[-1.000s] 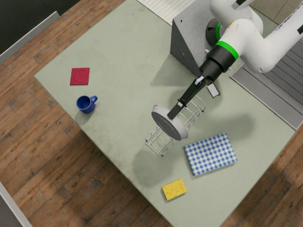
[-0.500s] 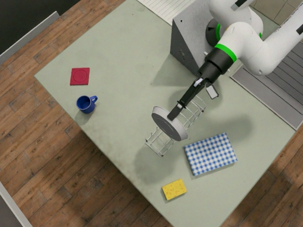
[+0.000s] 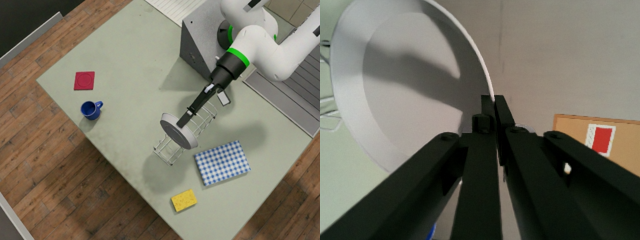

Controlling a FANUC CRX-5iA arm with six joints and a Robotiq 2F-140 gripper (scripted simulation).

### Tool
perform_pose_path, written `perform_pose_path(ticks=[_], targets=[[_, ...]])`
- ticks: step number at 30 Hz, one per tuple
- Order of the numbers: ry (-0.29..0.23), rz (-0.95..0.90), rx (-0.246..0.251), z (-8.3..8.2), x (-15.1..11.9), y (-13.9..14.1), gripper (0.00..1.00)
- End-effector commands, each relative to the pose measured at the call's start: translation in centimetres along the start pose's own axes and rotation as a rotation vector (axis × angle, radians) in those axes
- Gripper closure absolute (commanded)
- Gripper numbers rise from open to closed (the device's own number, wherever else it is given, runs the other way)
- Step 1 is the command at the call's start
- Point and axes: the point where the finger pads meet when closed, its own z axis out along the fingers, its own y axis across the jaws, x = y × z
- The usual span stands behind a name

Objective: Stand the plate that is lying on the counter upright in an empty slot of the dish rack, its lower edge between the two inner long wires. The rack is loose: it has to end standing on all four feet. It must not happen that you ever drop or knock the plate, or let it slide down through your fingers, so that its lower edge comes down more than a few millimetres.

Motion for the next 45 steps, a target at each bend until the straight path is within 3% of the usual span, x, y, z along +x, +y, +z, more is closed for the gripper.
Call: perform_pose_path(ticks=[1, 11, 33, 45], targets=[[0.0, 0.0, -0.002, 0.0, 0.0, 0.1, 0.9], [-0.001, 0.0, 0.006, 0.1, 0.0, -0.1, 0.9], [-0.002, 0.004, 0.085, 0.9, 0.0, -2.4, 0.9], [-0.002, 0.004, 0.091, 0.9, 0.0, -2.5, 0.9]])
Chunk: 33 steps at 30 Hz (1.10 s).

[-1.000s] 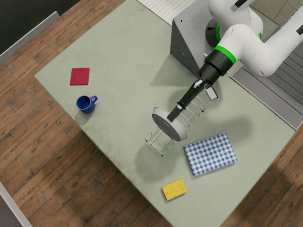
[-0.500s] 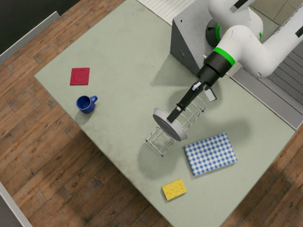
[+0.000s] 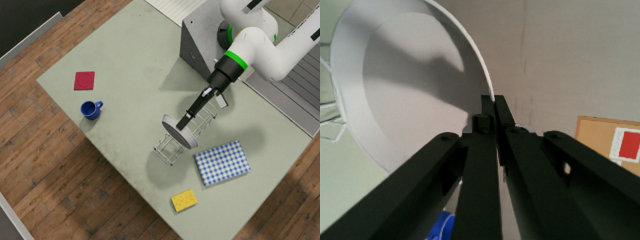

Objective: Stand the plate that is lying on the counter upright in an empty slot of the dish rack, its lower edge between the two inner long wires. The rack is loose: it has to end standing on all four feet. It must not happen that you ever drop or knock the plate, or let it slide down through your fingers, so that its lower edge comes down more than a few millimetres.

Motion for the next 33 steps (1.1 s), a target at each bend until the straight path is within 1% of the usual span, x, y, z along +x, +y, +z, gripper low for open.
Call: perform_pose_path(ticks=[1, 15, 33], targets=[[0.001, 0.0, 0.0, 0.0, 0.0, 0.1, 0.9], [0.002, 0.0, 0.0, 0.1, 0.0, -0.1, 0.9], [0.003, 0.0, 0.001, 0.9, 0.0, -2.1, 0.9]])
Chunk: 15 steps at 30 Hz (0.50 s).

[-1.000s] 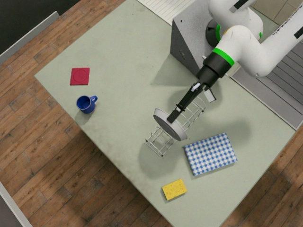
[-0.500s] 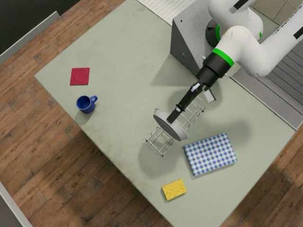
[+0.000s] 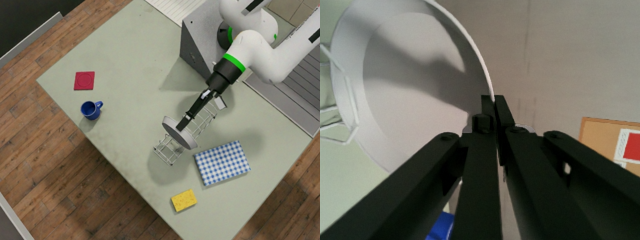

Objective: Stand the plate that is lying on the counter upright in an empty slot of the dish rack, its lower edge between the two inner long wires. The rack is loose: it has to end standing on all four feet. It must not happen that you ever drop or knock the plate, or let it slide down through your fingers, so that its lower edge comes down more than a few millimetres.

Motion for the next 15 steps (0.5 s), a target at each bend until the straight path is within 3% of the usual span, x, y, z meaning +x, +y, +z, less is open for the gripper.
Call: perform_pose_path(ticks=[1, 15], targets=[[-0.002, 0.0, -0.003, 0.23, 0.04, -0.46, 0.9], [-0.002, 0.0, -0.002, 0.43, 0.03, -0.94, 0.9]])
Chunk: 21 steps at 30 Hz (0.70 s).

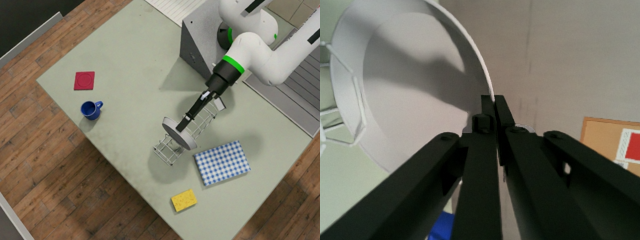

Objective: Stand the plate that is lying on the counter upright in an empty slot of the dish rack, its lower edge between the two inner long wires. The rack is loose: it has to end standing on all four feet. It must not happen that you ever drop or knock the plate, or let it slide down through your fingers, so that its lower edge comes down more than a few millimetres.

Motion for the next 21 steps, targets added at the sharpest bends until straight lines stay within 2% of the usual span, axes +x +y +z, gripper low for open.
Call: perform_pose_path(ticks=[1, 21], targets=[[0.0, 0.0, -0.001, 0.0, 0.02, 0.06, 0.9], [0.0, 0.0, -0.001, 0.36, 0.03, -0.78, 0.9]])
